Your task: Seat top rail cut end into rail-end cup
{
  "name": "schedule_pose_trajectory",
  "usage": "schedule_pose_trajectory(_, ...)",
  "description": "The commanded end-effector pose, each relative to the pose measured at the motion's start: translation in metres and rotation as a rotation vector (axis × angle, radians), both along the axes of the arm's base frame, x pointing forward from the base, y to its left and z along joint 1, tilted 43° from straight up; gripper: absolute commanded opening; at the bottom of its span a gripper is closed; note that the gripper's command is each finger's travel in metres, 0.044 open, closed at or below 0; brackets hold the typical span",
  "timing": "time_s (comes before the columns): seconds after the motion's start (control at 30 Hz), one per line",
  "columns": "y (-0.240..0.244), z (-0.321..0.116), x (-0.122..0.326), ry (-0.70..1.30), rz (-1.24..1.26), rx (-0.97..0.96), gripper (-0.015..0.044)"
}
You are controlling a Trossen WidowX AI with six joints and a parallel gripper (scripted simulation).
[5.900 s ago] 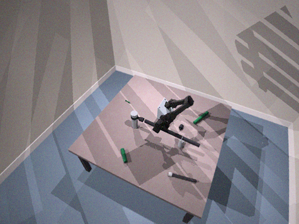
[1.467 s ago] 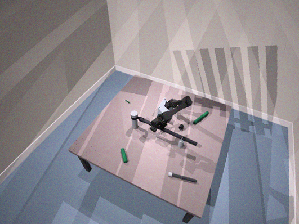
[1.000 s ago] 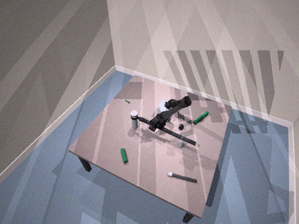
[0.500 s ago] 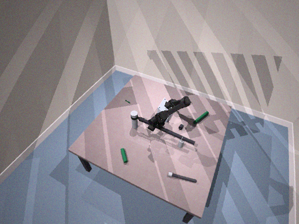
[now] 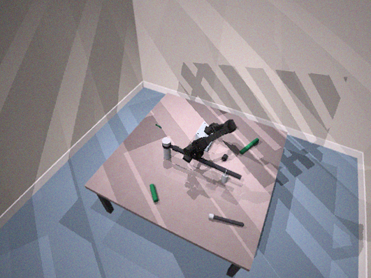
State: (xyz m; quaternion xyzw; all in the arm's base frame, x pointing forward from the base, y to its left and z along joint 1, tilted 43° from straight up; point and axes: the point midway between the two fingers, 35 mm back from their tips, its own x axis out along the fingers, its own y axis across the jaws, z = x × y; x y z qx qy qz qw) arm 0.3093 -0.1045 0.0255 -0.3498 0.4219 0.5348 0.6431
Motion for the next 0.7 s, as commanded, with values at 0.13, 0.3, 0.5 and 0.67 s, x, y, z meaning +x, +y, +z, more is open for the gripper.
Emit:
schedule_pose_trajectory(0.13, 0.0, 0.0, 0.0, 0.0, 0.0, -0.001, 0.0105)
schedule_pose_trajectory(0.3, 0.0, 0.0, 0.0, 0.0, 0.0, -0.001, 0.0236)
schedule_pose_trajectory(0.5, 0.001, 0.021, 0.001, 0.0, 0.0, 0.0, 0.0394)
schedule_pose_trajectory(0.67, 0.004, 0.052, 0.0, 0.001, 0.0, 0.001, 0.044)
